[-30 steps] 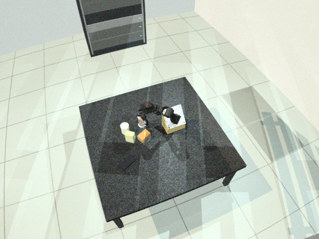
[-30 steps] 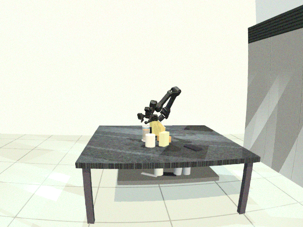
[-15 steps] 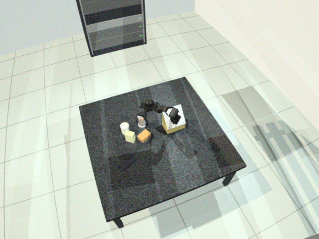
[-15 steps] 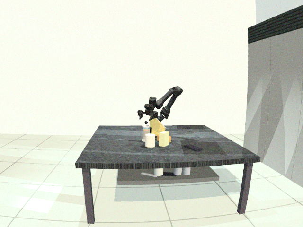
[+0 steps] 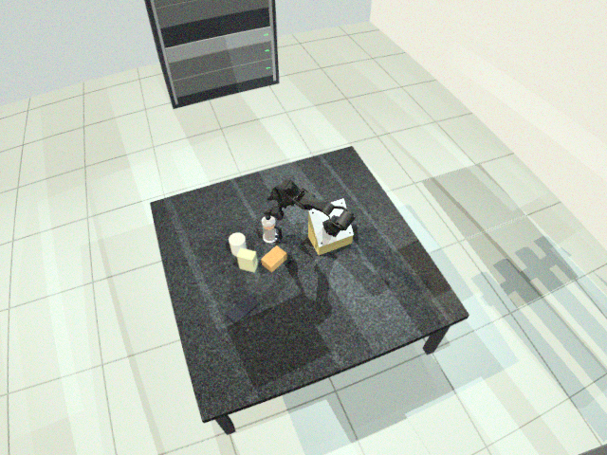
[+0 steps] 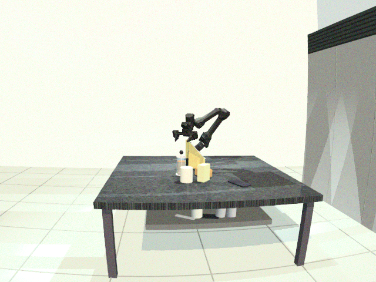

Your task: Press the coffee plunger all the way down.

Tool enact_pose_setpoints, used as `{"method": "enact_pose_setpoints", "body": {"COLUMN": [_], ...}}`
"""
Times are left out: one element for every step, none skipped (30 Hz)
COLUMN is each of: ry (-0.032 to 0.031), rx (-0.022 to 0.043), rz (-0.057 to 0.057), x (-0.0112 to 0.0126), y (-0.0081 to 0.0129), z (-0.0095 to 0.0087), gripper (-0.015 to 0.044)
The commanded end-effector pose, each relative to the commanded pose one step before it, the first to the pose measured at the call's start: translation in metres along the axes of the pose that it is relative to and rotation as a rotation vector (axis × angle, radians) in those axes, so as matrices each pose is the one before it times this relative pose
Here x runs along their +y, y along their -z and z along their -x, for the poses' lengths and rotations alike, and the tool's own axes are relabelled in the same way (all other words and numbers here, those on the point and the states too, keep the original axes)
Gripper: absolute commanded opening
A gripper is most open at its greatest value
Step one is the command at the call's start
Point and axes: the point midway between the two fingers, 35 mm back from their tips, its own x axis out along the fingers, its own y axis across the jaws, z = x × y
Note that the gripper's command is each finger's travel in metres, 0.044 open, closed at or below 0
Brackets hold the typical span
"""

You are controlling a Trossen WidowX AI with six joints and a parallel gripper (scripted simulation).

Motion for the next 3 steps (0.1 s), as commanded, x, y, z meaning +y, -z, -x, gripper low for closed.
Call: {"method": "enact_pose_setpoints", "body": {"ry": [-0.00395,0.0,0.0], "rx": [-0.0037,0.0,0.0], "rz": [0.0082,0.0,0.0], "x": [0.00105,0.0,0.0], "y": [-0.00294,0.0,0.0], "z": [0.00131,0.0,0.0], "gripper": [0.044,0.044,0.044]}}
